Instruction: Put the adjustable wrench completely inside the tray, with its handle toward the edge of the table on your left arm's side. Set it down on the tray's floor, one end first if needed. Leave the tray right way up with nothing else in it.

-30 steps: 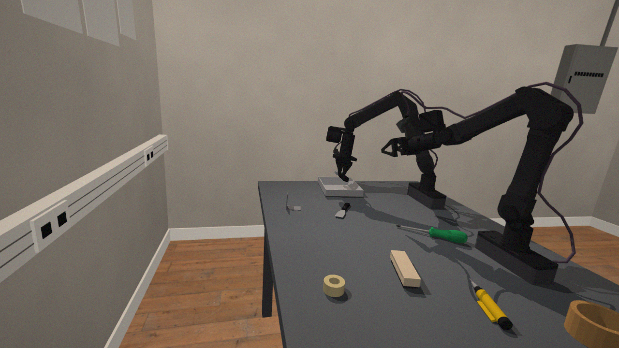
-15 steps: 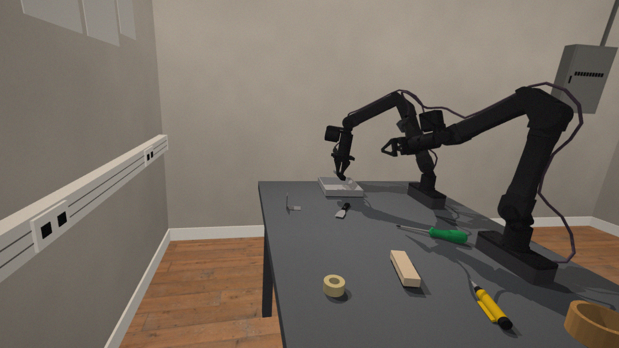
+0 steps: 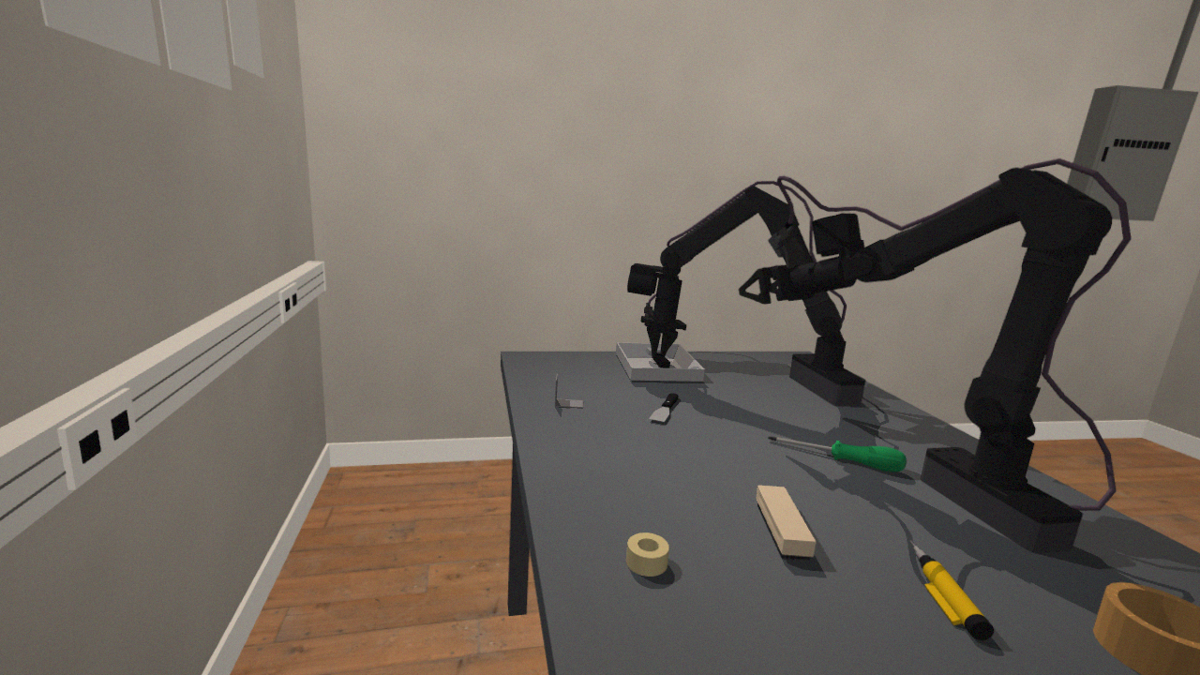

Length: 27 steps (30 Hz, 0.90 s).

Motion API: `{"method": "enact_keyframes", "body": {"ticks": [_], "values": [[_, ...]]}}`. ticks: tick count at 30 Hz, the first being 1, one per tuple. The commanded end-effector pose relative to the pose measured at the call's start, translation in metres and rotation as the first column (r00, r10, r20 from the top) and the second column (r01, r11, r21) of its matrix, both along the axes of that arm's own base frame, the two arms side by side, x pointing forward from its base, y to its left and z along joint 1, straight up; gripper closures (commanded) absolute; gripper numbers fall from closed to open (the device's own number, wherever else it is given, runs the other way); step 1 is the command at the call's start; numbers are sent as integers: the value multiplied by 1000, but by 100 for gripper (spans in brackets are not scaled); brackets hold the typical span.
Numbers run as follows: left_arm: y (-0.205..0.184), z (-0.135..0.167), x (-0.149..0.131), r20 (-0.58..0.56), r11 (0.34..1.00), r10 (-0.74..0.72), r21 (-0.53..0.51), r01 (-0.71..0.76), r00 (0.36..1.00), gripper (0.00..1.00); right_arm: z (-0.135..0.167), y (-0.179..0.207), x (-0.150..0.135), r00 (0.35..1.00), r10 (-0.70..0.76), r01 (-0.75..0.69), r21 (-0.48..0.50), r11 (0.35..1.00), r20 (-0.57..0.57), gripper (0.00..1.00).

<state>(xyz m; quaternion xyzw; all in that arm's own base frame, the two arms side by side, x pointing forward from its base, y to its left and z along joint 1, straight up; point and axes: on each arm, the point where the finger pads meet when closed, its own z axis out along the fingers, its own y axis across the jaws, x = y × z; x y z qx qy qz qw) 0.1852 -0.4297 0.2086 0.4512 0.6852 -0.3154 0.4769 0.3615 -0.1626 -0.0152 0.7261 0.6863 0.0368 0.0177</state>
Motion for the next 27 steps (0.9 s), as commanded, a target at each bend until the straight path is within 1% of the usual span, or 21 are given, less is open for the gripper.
{"method": "enact_keyframes", "body": {"ticks": [1, 3, 12, 22, 24, 27], "values": [[0, 7, 2, 7, 1000, 0, -17, 0, 1000, 0, -1, -9, 9, 999, -8, 10, -35, 999, 46, 88], [0, 7, 2, 7, 1000, 0, -17, 0, 1000, 0, -8, -8, 8, 999, -8, 9, -33, 999, 41, 88], [0, 7, 2, 7, 1000, 0, -17, 0, 1000, 0, -18, -7, 7, 999, -7, 9, -33, 999, 41, 88], [0, 7, 2, 7, 1000, 0, -17, 0, 1000, 0, -15, -8, 8, 999, -7, 9, -37, 999, 50, 88], [0, 7, 2, 7, 1000, 0, -17, 0, 1000, 0, -15, -7, 8, 999, -7, 8, -36, 999, 48, 66], [0, 7, 2, 7, 1000, 0, -17, 0, 1000, 0, -7, -12, 8, 998, -12, 15, -45, 999, 69, 66]]}}
